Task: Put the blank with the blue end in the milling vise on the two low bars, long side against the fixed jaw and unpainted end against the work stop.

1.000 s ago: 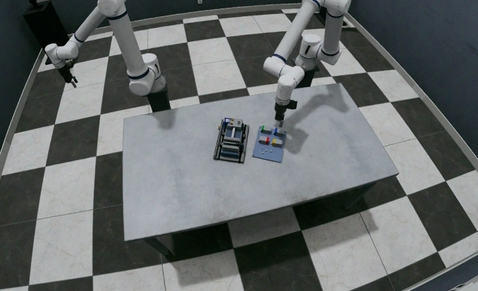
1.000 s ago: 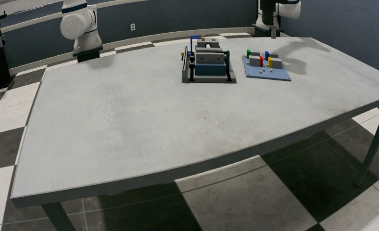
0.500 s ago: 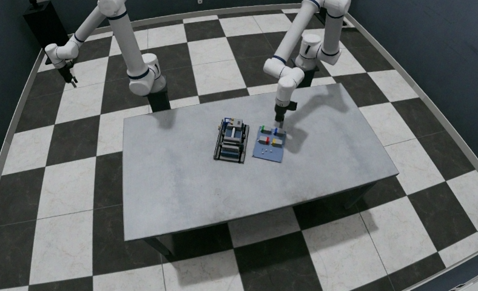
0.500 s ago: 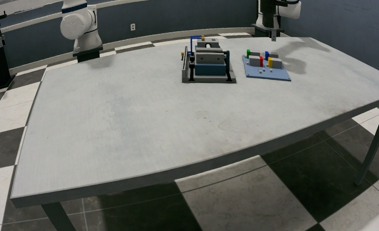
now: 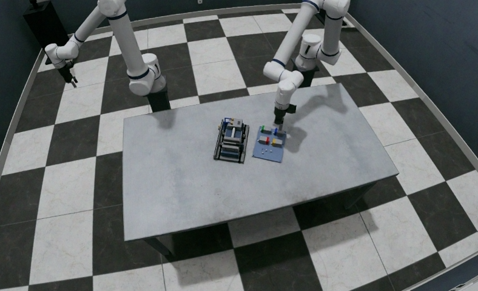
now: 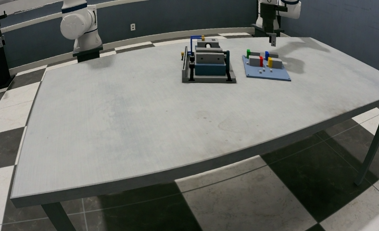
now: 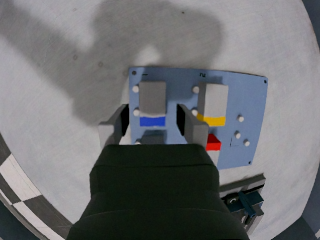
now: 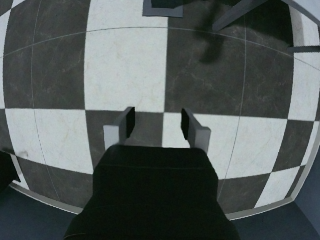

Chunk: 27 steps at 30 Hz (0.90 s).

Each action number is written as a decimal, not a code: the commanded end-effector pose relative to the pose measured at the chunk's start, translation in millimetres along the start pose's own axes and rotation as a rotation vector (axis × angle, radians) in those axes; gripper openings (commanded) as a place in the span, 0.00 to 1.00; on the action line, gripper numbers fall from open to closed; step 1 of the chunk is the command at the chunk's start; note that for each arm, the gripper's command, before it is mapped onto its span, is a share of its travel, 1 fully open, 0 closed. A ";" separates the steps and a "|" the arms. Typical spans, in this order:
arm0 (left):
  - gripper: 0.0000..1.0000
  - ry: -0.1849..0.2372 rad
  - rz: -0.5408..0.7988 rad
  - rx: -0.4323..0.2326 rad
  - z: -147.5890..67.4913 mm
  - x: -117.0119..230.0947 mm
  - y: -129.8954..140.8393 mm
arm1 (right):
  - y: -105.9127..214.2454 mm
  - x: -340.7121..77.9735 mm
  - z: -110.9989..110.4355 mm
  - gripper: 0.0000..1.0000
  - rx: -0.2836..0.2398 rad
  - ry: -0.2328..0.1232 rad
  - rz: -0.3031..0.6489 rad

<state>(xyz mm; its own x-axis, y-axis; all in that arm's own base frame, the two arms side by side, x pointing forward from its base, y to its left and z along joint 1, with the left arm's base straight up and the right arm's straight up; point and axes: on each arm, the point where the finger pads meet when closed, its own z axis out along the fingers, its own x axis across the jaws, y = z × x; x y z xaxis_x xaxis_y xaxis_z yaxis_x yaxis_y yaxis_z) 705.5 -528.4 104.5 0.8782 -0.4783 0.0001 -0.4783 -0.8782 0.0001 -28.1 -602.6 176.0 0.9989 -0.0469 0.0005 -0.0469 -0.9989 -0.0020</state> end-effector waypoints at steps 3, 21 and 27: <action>1.00 0.002 0.000 -0.001 9.2 0.5 0.2 | 0.7 -0.2 -0.9 1.00 -0.002 0.000 0.000; 1.00 0.002 0.000 -0.001 32.0 0.5 0.1 | 0.7 -0.2 -0.9 1.00 -0.002 0.000 0.000; 1.00 0.002 0.000 -0.001 37.5 0.5 0.1 | 0.7 -0.2 -0.9 1.00 -0.002 0.000 0.000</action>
<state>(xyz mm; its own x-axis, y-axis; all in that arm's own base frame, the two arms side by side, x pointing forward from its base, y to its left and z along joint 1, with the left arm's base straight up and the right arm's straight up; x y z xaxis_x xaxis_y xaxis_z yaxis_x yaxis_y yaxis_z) 705.4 -528.2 68.8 0.8782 -0.4783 0.0001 -0.4783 -0.8782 0.0000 -28.1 -602.6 176.0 0.9989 -0.0469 0.0005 -0.0469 -0.9989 -0.0020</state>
